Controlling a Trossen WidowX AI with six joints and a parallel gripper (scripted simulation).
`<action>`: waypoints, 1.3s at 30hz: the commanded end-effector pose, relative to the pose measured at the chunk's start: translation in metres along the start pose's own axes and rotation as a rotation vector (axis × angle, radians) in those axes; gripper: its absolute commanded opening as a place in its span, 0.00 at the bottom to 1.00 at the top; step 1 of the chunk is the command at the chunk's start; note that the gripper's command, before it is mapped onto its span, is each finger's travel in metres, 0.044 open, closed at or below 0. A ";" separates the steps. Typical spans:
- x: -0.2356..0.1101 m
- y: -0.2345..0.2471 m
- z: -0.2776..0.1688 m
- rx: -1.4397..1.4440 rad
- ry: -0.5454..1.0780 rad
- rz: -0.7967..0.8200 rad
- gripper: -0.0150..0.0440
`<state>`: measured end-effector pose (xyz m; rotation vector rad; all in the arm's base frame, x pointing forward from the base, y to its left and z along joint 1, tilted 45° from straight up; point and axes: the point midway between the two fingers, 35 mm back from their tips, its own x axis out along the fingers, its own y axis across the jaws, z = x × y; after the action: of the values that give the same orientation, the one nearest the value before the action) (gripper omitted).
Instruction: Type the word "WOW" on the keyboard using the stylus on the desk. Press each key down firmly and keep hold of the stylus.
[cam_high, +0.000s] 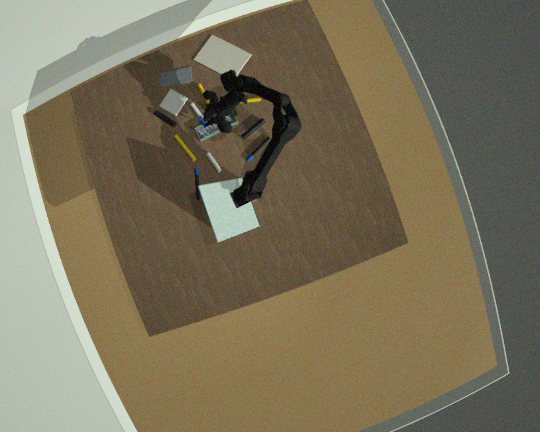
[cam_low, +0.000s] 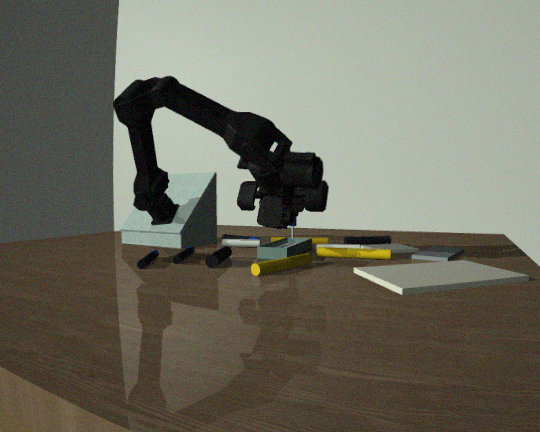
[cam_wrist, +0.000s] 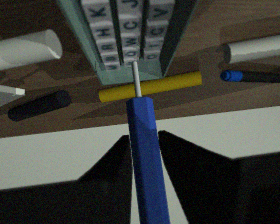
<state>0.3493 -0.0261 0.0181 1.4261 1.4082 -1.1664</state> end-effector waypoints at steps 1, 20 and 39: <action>0.002 0.000 0.001 -0.003 -0.003 -0.003 0.39; 0.005 0.000 0.007 -0.003 -0.004 -0.003 0.39; 0.007 0.000 0.011 -0.002 -0.004 -0.003 0.39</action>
<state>0.3487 -0.0338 0.0102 1.4256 1.4087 -1.1667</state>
